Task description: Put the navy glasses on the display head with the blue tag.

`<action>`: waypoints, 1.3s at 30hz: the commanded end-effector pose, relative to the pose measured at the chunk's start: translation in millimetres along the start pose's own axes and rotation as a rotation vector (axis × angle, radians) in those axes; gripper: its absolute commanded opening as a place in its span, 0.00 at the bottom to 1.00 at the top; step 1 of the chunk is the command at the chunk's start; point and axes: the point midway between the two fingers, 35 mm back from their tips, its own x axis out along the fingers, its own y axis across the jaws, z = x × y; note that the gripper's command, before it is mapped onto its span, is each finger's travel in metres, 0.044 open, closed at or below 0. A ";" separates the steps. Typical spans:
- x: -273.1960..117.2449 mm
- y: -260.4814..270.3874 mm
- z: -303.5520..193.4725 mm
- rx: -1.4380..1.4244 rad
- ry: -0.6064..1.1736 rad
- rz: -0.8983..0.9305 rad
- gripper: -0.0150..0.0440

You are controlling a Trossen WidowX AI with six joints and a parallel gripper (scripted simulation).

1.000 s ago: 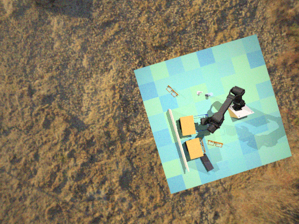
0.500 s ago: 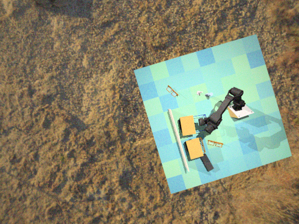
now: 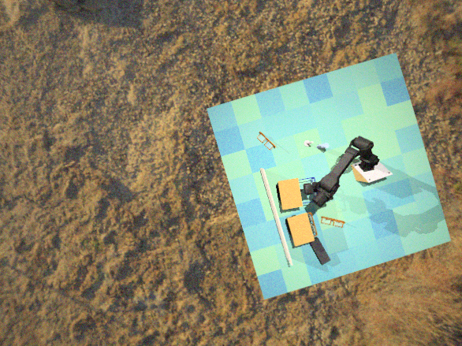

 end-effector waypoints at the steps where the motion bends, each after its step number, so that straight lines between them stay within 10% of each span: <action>1: -1.3 -8.1 -0.9 0.000 0.001 -0.006 0.25; 39: -1.1 -56.6 -1.7 0.002 0.001 -0.008 0.25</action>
